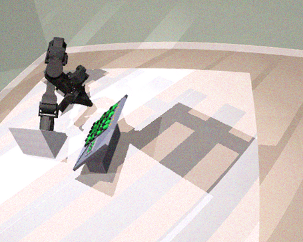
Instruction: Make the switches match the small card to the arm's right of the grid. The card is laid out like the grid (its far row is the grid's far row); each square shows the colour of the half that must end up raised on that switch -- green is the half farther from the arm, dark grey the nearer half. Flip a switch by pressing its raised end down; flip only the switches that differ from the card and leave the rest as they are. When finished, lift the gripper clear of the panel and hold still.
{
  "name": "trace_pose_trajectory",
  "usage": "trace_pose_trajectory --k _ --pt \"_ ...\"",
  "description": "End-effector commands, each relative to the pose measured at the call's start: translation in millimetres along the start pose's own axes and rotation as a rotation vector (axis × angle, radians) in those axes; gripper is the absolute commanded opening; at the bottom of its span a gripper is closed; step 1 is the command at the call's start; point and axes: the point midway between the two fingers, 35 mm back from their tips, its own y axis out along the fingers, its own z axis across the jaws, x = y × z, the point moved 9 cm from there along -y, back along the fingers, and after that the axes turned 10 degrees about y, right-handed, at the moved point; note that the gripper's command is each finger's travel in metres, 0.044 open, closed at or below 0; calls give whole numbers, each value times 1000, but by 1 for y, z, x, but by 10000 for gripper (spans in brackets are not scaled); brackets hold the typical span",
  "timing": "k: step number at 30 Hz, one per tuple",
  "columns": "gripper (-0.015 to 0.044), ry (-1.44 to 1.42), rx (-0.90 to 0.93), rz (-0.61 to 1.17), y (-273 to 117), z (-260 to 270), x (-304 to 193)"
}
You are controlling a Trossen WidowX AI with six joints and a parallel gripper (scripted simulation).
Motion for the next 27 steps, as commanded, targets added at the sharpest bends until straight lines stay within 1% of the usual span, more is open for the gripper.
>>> trace_pose_trajectory --k 1,4,9,16,19,27 --pt "0 16 8 8 0 -14 -18" --pt "0 16 7 7 2 -14 -18" --pt "0 15 12 -18 34 -14 -21" --pt "0 15 14 -19 36 -14 -22" --pt "0 15 15 -20 44 -13 -22" --pt "0 15 14 -20 52 -13 -22"
